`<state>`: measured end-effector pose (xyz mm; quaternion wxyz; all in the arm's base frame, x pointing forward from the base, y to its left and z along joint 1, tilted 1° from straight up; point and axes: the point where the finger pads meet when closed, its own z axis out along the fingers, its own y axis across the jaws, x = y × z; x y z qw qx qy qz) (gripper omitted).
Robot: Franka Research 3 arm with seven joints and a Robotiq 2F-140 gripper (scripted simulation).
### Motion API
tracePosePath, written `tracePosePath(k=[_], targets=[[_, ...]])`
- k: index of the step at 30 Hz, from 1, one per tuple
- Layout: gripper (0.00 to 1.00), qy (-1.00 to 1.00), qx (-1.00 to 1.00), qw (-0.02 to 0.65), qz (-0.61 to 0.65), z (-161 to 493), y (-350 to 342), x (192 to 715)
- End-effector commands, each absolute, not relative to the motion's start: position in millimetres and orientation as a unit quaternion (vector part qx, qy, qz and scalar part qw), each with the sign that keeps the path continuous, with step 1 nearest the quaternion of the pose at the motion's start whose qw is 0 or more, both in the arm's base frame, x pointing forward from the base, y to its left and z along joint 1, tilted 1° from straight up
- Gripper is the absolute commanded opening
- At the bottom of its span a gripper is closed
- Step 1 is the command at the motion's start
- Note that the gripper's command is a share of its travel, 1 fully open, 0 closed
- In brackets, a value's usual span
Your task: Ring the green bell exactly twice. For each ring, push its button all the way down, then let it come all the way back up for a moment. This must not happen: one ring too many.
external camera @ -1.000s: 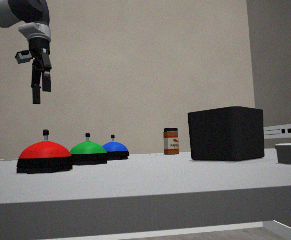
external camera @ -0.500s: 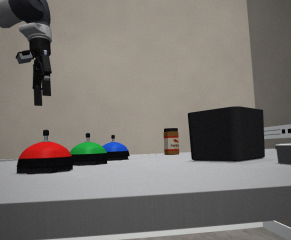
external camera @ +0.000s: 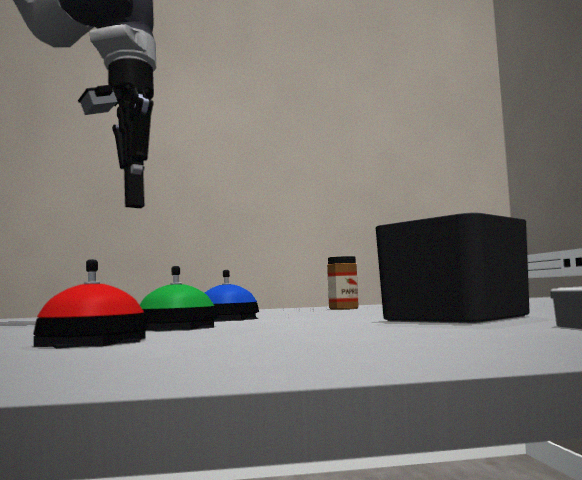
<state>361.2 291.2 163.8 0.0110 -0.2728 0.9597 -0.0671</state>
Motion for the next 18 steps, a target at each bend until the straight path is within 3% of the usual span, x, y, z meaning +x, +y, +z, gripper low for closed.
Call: tracePosePath(k=[1, 18], targets=[[0.1, 0.924, -0.379, 0.001, -0.047, 161.7, 270.2, 382.8], [0.1, 0.888, -0.459, -0.005, -0.028, 147.9, 163.2, 437.6]])
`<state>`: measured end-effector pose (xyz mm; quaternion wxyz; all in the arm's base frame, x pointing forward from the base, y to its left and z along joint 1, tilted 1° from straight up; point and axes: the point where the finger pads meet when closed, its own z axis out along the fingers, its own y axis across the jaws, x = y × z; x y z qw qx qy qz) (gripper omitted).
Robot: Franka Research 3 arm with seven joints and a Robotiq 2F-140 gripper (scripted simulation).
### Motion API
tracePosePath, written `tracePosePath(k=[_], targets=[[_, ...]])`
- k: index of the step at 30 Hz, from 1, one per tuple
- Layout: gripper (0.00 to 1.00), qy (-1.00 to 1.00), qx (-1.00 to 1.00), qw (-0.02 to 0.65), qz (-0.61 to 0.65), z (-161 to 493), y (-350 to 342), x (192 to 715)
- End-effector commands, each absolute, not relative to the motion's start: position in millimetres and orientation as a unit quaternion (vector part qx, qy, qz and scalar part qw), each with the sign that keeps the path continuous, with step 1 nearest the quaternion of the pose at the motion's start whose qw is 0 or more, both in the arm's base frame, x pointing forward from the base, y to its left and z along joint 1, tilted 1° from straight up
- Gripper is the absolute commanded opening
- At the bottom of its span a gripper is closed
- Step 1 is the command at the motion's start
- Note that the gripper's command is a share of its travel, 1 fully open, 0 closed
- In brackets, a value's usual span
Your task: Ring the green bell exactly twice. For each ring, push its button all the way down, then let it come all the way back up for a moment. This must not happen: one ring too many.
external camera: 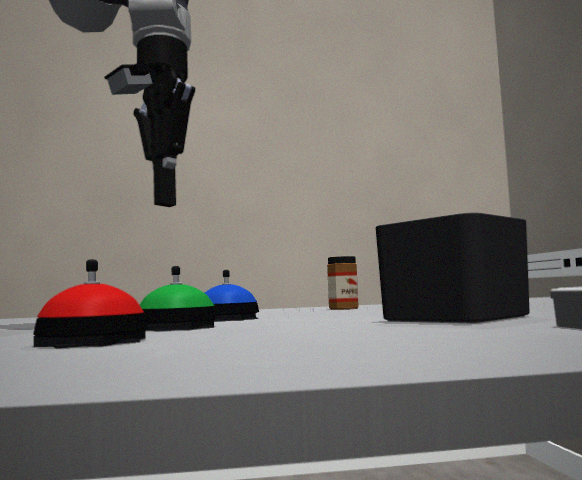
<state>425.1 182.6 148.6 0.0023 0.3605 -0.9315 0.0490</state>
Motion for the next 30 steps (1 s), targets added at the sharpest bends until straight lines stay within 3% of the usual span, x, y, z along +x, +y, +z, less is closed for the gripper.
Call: tracePosePath(k=[1, 30], targets=[[0.1, -0.885, 0.465, 0.005, 0.027, 146.8, 155.1, 440.3], [0.1, -0.822, 0.57, -0.003, 0.005, 123.0, -5.9, 461.1]])
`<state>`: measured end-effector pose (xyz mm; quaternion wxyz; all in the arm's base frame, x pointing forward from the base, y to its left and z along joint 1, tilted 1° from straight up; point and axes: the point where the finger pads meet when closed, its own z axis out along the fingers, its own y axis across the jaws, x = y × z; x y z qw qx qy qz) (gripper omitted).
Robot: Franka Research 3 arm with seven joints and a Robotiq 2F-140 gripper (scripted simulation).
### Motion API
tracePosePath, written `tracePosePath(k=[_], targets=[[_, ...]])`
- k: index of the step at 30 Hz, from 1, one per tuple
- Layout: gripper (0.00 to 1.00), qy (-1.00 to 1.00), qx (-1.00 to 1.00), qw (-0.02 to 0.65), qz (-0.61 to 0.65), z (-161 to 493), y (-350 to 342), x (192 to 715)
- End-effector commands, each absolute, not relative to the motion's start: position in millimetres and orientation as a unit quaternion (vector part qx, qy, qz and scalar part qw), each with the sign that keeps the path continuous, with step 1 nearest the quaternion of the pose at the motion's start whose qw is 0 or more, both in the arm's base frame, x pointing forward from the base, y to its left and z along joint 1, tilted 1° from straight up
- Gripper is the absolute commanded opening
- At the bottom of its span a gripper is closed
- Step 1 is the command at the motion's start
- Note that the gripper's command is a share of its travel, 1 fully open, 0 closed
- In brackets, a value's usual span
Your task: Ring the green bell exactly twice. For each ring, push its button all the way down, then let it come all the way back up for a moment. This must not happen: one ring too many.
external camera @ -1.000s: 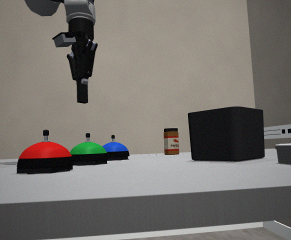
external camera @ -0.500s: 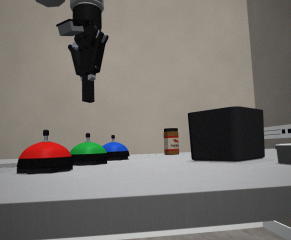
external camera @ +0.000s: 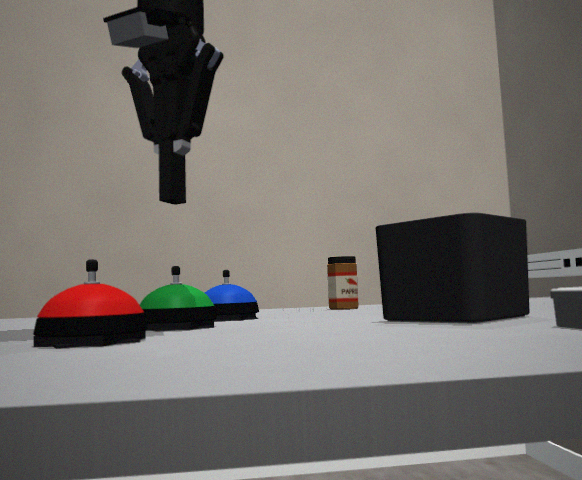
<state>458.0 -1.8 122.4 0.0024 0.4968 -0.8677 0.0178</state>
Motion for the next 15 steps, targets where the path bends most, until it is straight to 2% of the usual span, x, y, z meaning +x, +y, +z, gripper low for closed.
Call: tracePosePath(k=[1, 15], targets=[[0.1, -0.822, 0.57, -0.003, 0.005, 123.0, -5.9, 461.1], [0.1, -0.819, 0.573, -0.003, 0.004, 98.7, -7.0, 460.3]])
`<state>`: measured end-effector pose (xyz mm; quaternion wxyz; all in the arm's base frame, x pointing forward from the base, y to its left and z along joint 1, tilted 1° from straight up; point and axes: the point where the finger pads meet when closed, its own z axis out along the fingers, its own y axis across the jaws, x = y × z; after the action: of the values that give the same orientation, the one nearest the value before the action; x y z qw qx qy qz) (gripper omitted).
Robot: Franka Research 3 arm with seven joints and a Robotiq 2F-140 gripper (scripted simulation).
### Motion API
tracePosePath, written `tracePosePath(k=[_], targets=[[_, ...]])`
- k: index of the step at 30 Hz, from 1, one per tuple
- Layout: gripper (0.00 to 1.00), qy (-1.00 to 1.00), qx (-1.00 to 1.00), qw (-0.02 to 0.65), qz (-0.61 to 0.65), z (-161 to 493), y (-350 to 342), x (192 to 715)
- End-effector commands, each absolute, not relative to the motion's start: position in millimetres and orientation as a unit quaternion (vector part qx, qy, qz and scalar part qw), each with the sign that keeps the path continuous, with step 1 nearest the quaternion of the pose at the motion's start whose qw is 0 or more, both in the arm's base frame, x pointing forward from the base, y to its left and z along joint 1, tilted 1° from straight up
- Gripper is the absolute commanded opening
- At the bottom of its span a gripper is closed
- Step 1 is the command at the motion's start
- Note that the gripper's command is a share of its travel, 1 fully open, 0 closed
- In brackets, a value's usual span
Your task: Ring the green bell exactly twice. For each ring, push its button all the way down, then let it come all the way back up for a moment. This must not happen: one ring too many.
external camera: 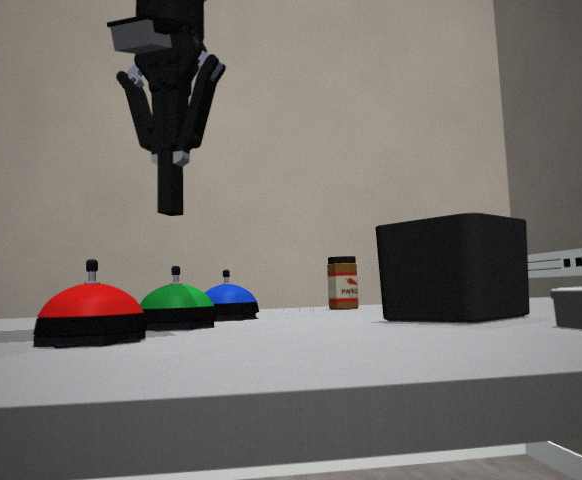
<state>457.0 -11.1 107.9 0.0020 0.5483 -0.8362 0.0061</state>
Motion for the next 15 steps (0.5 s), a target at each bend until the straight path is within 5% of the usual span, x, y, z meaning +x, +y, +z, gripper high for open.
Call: tracePosePath(k=[1, 15], targets=[[0.1, -0.819, 0.573, -0.003, 0.004, 94.7, -7.1, 461.0], [0.1, -0.819, 0.573, -0.003, 0.004, 55.5, -6.8, 461.4]])
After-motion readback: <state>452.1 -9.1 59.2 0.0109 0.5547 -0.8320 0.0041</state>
